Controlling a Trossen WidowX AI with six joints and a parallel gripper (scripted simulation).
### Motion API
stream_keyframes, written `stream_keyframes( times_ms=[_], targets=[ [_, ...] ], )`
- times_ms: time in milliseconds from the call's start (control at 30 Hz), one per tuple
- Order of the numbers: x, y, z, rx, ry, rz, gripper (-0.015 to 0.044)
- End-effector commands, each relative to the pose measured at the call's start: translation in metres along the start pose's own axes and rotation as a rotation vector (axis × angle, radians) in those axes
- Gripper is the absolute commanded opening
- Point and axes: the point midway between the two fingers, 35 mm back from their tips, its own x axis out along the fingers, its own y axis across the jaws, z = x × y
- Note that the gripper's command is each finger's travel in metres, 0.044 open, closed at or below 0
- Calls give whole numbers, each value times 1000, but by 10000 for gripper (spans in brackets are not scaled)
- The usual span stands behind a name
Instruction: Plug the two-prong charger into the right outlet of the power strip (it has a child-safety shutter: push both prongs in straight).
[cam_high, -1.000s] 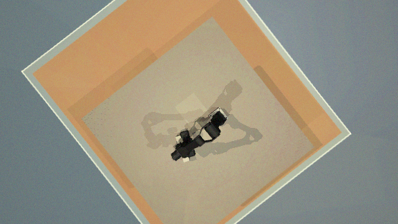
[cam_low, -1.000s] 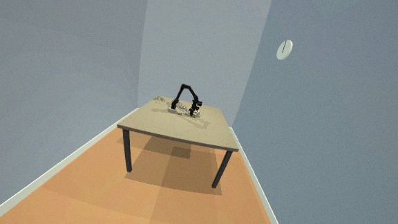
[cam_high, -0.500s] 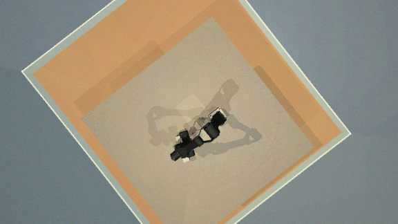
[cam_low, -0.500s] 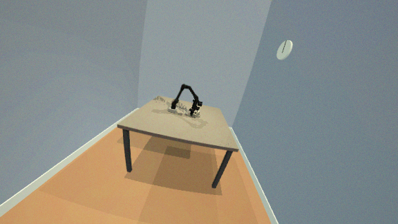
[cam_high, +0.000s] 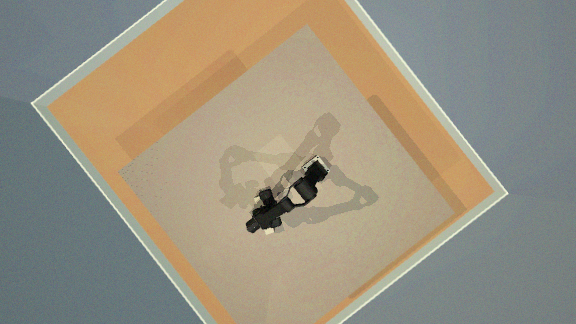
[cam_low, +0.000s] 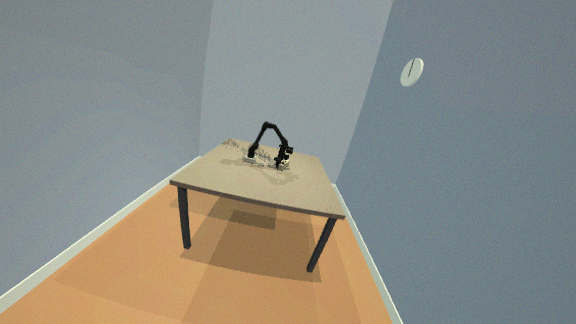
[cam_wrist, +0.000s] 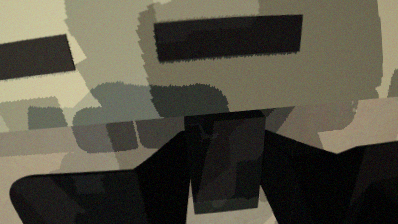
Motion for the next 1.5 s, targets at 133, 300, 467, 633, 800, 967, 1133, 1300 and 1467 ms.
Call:
stream_keyframes(
  times_ms=[133,300,467,633,800,967,1133,1300,1467],
  targets=[
    [-1,0,7,-2,-11,3,0],
    [-2,0,9,-2,-11,3,0],
    [-2,0,11,-2,-11,3,0],
    [-2,0,13,-2,-11,3,0],
    [-2,0,15,-2,-12,3,0],
    [-2,0,17,-2,-12,3,0],
    [-3,0,19,-2,-12,3,0],
    [-4,0,21,-2,-12,3,0],
    [-4,0,22,-2,-12,3,0]
  ],
)
